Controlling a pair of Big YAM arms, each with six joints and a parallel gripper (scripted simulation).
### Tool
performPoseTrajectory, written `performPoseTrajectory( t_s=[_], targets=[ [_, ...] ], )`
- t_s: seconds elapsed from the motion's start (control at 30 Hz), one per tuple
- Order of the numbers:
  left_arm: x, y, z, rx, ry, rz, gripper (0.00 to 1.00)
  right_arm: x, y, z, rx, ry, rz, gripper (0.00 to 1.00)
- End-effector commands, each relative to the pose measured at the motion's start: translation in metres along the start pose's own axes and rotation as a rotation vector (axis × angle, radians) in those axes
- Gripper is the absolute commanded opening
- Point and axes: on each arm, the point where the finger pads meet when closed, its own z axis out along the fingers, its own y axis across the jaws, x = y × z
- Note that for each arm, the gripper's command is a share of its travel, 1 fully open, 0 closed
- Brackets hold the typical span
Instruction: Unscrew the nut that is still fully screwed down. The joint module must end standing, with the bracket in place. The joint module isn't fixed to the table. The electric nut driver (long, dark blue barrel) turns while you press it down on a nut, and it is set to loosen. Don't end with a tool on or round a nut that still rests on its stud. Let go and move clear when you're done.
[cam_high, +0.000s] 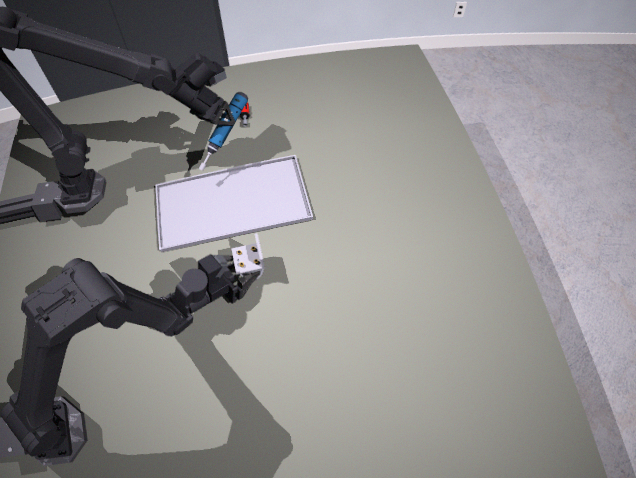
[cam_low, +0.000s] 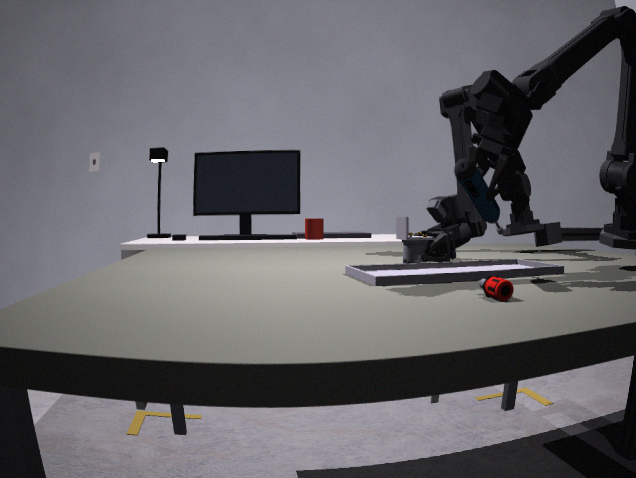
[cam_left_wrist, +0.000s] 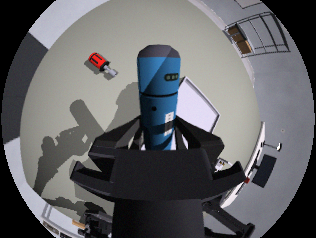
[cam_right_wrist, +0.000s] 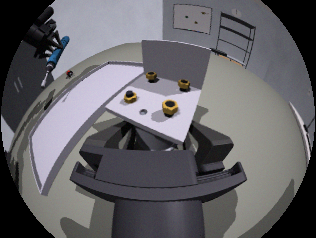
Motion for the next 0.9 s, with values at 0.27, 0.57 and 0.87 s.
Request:
performPoseTrajectory(
  t_s=[0.27,0.57,0.87],
  targets=[
    [-0.022,-0.067,-0.015,0.151,-0.134,0.141,0.42,0.015,-0.009,0.0,0.011,0.035,0.001,0.59],
    [-0.012,-0.088,-0.022,0.207,-0.174,0.211,0.42,0.015,-0.009,0.0,0.011,0.035,0.001,0.59],
    [-0.009,-0.108,-0.026,0.258,-0.221,0.274,0.42,0.015,-0.009,0.0,0.011,0.035,0.001,0.59]
  ],
)
